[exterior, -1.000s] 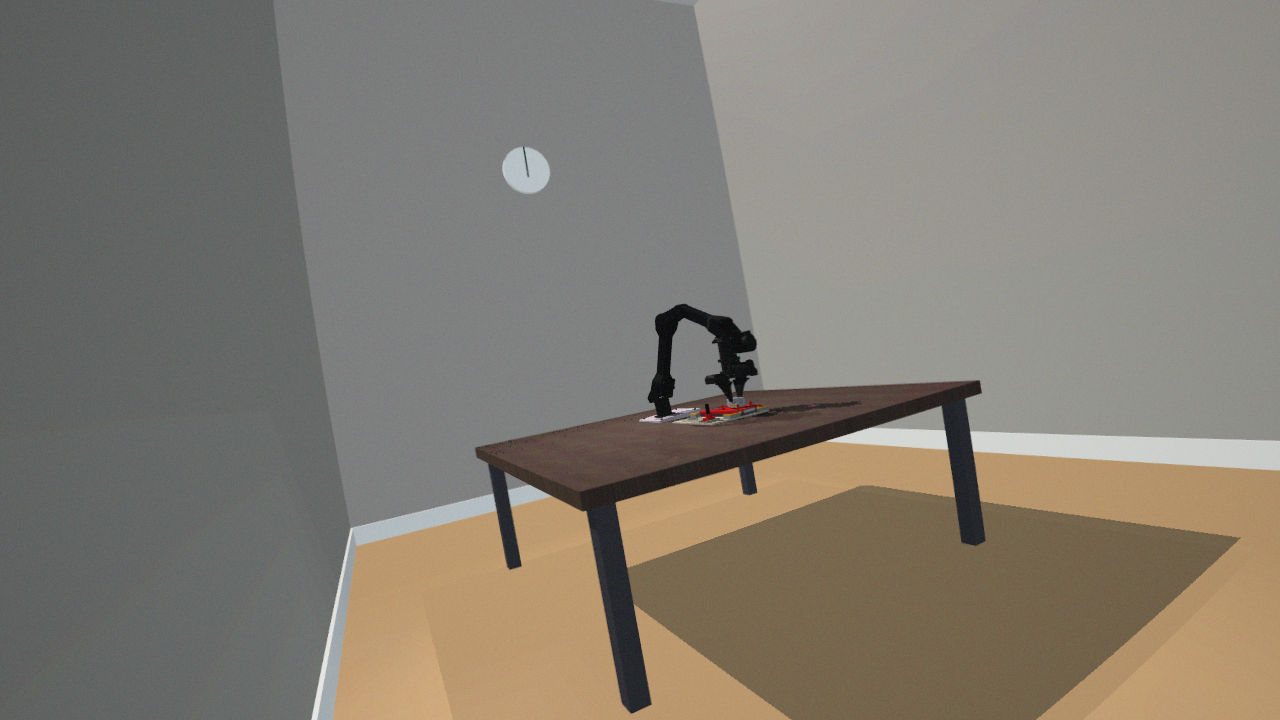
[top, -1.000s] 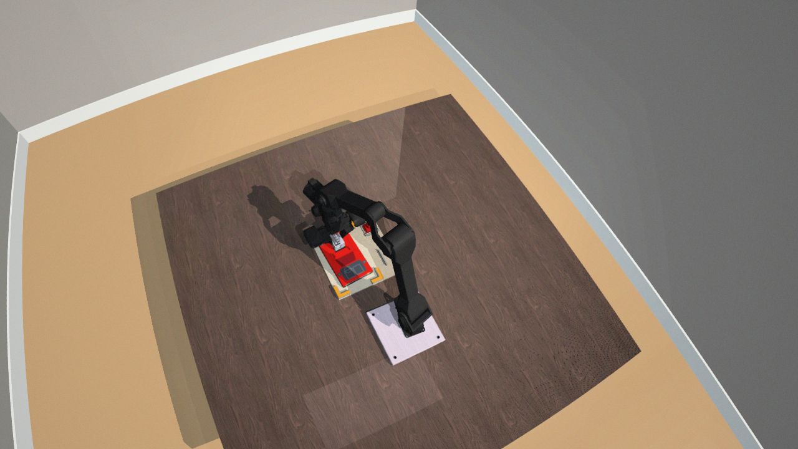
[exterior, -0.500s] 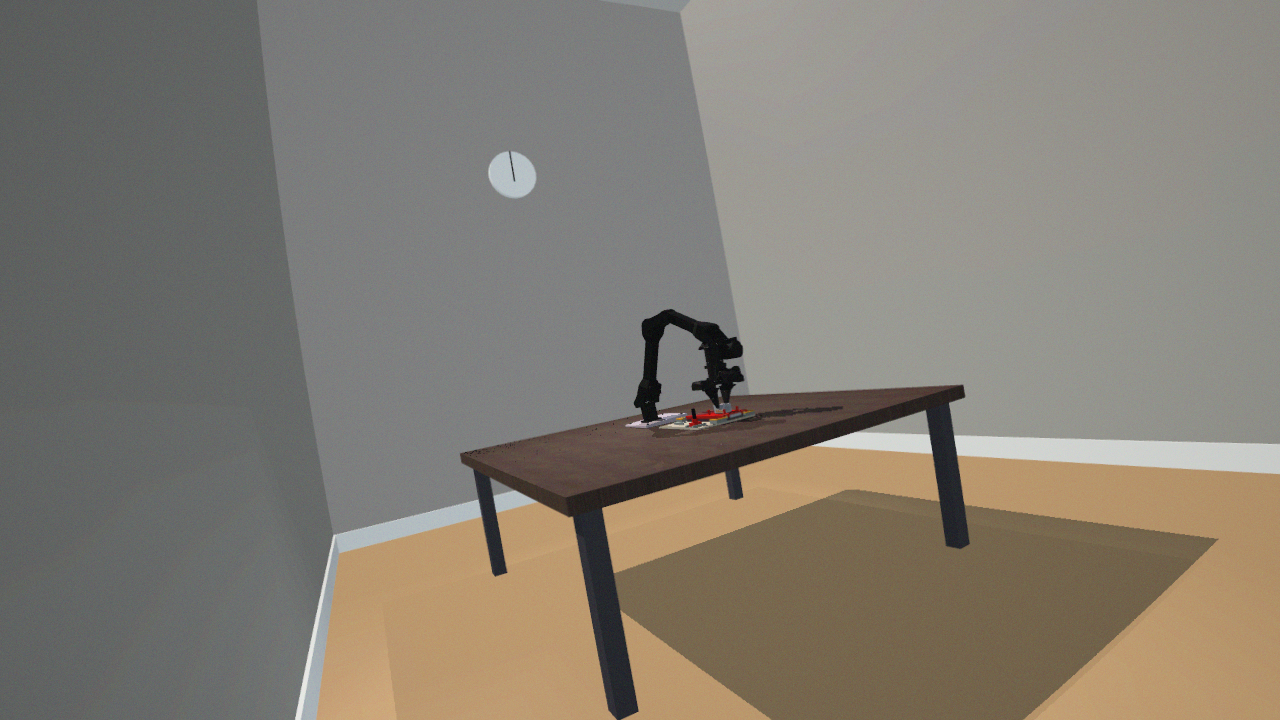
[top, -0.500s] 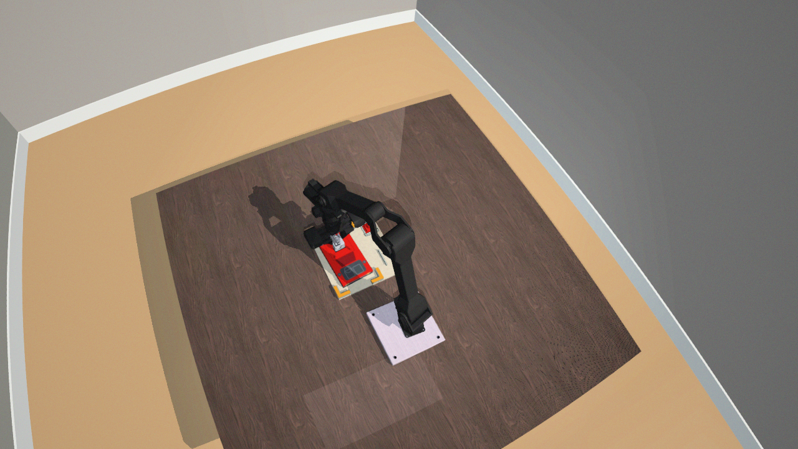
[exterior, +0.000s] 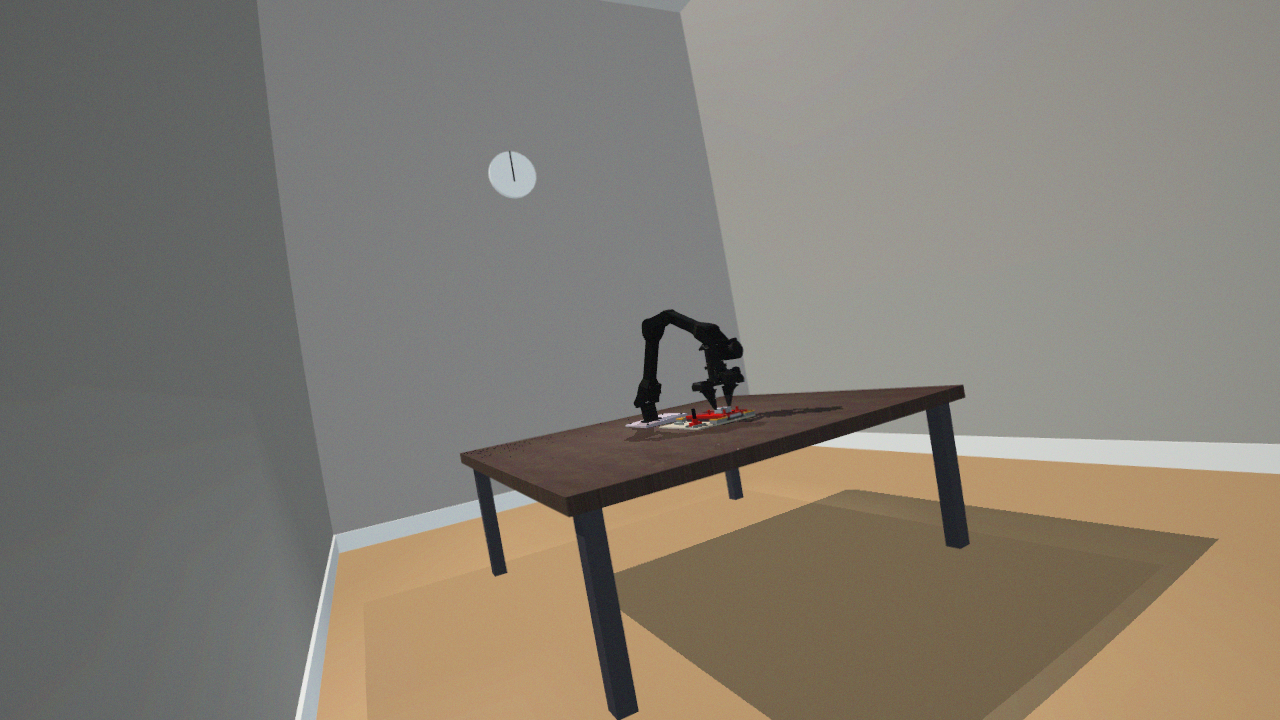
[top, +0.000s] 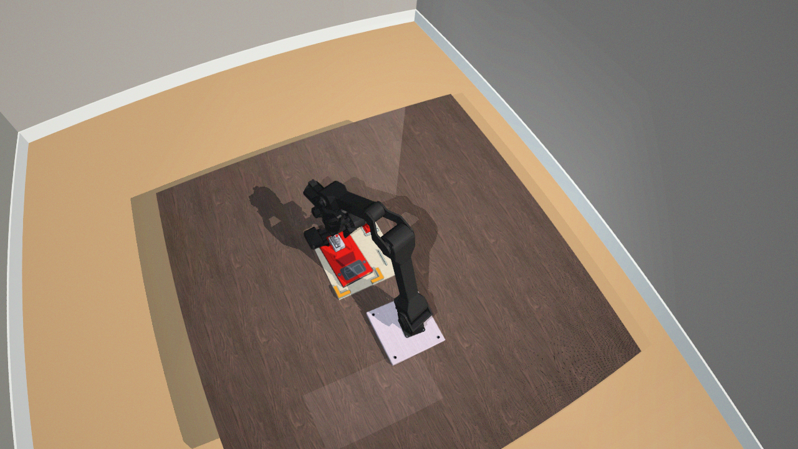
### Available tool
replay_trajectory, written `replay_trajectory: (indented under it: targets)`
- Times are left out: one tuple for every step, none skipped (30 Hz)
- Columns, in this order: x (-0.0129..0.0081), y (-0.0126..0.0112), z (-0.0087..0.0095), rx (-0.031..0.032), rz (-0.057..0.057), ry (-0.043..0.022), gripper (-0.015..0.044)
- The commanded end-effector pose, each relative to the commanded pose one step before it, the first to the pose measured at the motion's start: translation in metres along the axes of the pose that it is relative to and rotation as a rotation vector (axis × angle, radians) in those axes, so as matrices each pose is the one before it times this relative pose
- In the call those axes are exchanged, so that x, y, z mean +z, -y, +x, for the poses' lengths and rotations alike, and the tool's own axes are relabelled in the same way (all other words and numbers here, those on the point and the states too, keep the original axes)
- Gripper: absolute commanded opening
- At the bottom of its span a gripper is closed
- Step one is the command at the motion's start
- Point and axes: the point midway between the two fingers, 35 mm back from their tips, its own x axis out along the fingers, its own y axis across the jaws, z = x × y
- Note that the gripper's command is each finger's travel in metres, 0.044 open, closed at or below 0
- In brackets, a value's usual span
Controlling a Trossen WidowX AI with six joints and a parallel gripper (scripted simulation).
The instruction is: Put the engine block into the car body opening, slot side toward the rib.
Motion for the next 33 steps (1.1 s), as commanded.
replay_trajectory:
  targets:
    - [0.00005,0.00005,-0.00024,-0.00031,-0.0001,0.00031,0.0369]
    - [0.0,0.0,0.0,0.0,0.0,0.0,0.0395]
    - [0.0,0.0,0.0,0.0,0.0,0.0,0.0421]
    - [0.0,0.0,0.0,0.0,0.0,0.0,0.044]
    - [0.0,0.0,0.0,0.0,0.0,0.0,0.044]
    - [0.0,0.0,0.0,0.0,0.0,0.0,0.044]
    - [0.0,0.0,0.0,0.0,0.0,0.0,0.044]
    - [0.0,0.0,0.0,0.0,0.0,0.0,0.044]
    - [0.0,0.0,0.0,0.0,0.0,0.0,0.044]
    - [0.0,0.0,0.0,0.0,0.0,0.0,0.044]
    - [0.0,0.0,0.0,0.0,0.0,0.0,0.044]
    - [-0.00016,0.00003,-0.00324,0.00056,0.0009,0.00019,0.044]
    - [-0.00055,0.0001,-0.00811,0.00139,0.0022,0.00045,0.044]
    - [-0.00028,0.00005,-0.00325,0.00055,0.0009,0.00017,0.044]
    - [0.0,0.0,0.0,0.0,0.0,0.0,0.044]
    - [0.0,0.0,0.0,0.0,0.0,0.0,0.044]
    - [0.0,0.0,0.0,0.0,0.0,0.0,0.044]
    - [0.0,0.0,0.0,0.0,0.0,0.0,0.044]
    - [0.0,0.0,0.0,0.0,0.0,0.0,0.0414]
    - [0.0,0.0,0.0,0.0,0.0,0.0,0.0387]
    - [0.0,0.0,0.0,0.0,0.0,0.0,0.0361]
    - [0.0,0.0,0.0,0.0,0.0,0.0,0.0335]
    - [0.0,0.0,0.0,0.0,0.0,0.0,0.0309]
    - [0.0,0.0,0.0,0.0,0.0,0.0,0.0282]
    - [0.0,0.0,0.0,0.0,0.0,0.0,0.0256]
    - [0.0,0.0,0.0,0.0,0.0,0.0,0.023]
    - [0.0,0.0,0.0,0.0,0.0,0.0,0.0204]
    - [0.0,0.0,0.0,0.0,0.0,0.0,0.0177]
    - [0.0,0.0,0.0,0.0,0.0,0.0,0.0151]
    - [0.0,0.0,0.0,0.0,0.0,0.0,0.0125]
    - [0.0,0.0,0.0,0.0,0.0,0.0,0.0099]
    - [0.0,0.0,0.0,0.0,0.0,0.0,0.0072]
    - [0.0,0.0,0.0,0.0,0.0,0.0,0.0046]
